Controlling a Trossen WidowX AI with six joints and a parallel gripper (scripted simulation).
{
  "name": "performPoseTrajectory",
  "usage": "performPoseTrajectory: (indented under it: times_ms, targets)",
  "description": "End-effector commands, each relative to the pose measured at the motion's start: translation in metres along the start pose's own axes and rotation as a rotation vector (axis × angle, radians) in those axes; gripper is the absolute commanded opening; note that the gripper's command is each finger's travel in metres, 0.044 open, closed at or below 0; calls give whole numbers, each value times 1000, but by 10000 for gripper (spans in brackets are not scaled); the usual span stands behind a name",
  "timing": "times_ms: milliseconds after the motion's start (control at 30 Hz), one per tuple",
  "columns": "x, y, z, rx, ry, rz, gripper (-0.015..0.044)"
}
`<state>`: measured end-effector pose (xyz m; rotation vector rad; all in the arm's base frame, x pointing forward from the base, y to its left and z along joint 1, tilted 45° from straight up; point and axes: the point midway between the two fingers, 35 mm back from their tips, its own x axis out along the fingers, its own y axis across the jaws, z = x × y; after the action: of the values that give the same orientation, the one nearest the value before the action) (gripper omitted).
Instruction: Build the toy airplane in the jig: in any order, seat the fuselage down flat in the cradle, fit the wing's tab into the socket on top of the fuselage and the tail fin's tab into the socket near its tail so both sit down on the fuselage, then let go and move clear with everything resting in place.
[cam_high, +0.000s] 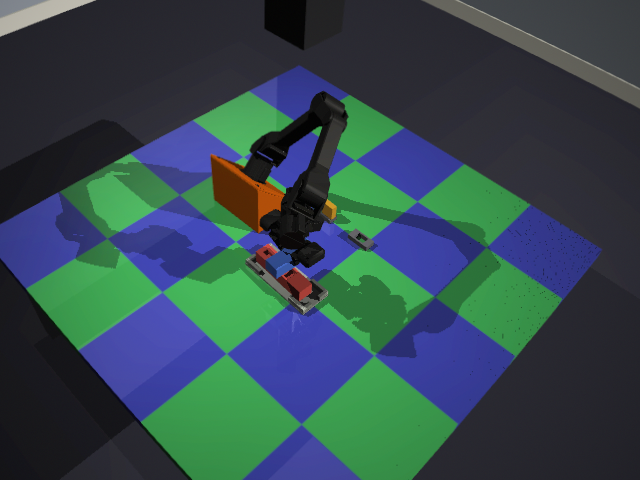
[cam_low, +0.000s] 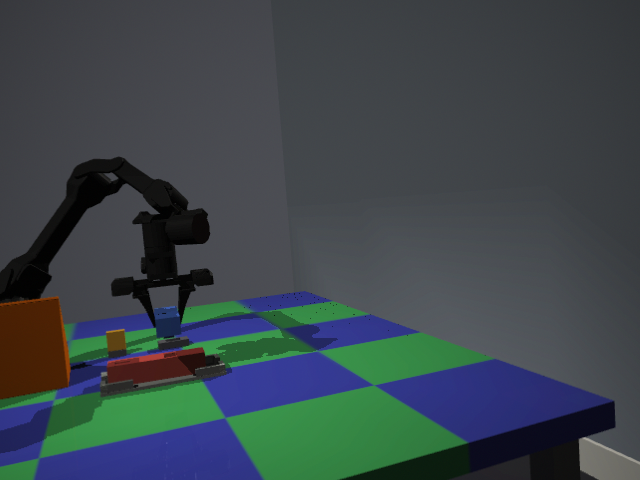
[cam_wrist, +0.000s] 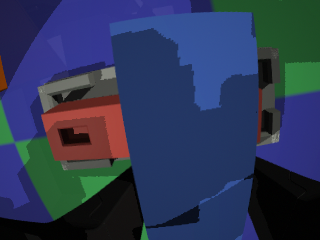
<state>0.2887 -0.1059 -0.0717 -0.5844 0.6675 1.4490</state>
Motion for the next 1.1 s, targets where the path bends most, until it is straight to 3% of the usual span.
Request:
performPoseTrajectory:
  times_ms: [0, 1067]
  targets:
    - [2, 2, -2, -2, 0, 4, 195]
    - [42, 2, -1, -3, -2, 4, 195]
